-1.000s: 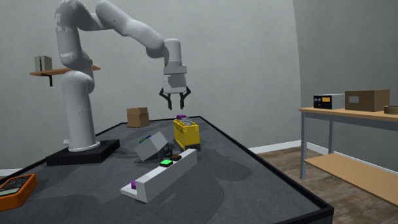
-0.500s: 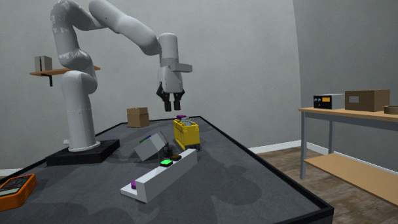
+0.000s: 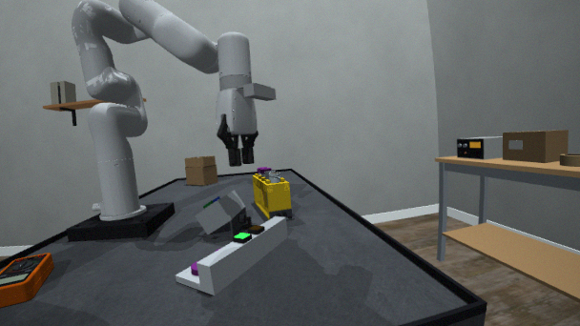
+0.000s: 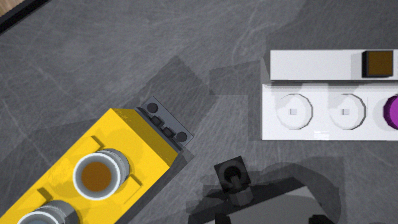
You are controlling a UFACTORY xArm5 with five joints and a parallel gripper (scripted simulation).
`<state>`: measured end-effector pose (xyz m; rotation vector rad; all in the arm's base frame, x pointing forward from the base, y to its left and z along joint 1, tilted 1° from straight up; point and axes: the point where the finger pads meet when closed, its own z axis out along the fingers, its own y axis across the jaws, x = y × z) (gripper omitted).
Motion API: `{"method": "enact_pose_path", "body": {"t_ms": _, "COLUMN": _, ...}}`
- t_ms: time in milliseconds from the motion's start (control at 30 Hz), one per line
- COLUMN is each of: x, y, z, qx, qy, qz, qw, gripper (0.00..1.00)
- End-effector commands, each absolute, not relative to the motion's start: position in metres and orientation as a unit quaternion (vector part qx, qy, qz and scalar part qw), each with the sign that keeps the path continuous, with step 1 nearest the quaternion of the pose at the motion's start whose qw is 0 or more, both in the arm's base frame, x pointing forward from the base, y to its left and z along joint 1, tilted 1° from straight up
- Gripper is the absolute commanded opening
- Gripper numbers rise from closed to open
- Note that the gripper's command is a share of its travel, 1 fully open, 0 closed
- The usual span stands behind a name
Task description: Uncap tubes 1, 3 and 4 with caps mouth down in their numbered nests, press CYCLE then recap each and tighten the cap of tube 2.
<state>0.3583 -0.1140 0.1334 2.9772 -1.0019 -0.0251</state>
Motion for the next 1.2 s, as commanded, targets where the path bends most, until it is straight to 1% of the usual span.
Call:
{"method": "enact_pose_path", "body": {"t_ms": 0, "x": 0.351, "y": -0.149, "z": 0.135, "qx": 0.949, "qy": -0.317, "qz": -0.006, "qw": 0.0, "gripper": 0.46}}
{"method": "enact_pose_path", "body": {"t_ms": 67, "x": 0.348, "y": -0.163, "z": 0.134, "qx": 0.949, "qy": -0.317, "qz": -0.006, "qw": 0.0, "gripper": 0.46}}
{"method": "enact_pose_path", "body": {"t_ms": 133, "x": 0.348, "y": -0.163, "z": 0.134, "qx": 0.949, "qy": -0.317, "qz": -0.006, "qw": 0.0, "gripper": 0.46}}
{"method": "enact_pose_path", "body": {"t_ms": 633, "x": 0.318, "y": -0.276, "z": 0.134, "qx": 0.949, "qy": -0.317, "qz": -0.006, "qw": 0.001, "gripper": 0.46}}
{"method": "enact_pose_path", "body": {"t_ms": 1000, "x": 0.316, "y": -0.285, "z": 0.134, "qx": 0.949, "qy": -0.317, "qz": -0.006, "qw": 0.001, "gripper": 0.46}}
{"method": "enact_pose_path", "body": {"t_ms": 1167, "x": 0.315, "y": -0.285, "z": 0.109, "qx": 0.949, "qy": -0.317, "qz": -0.006, "qw": 0.001, "gripper": 0.46}}
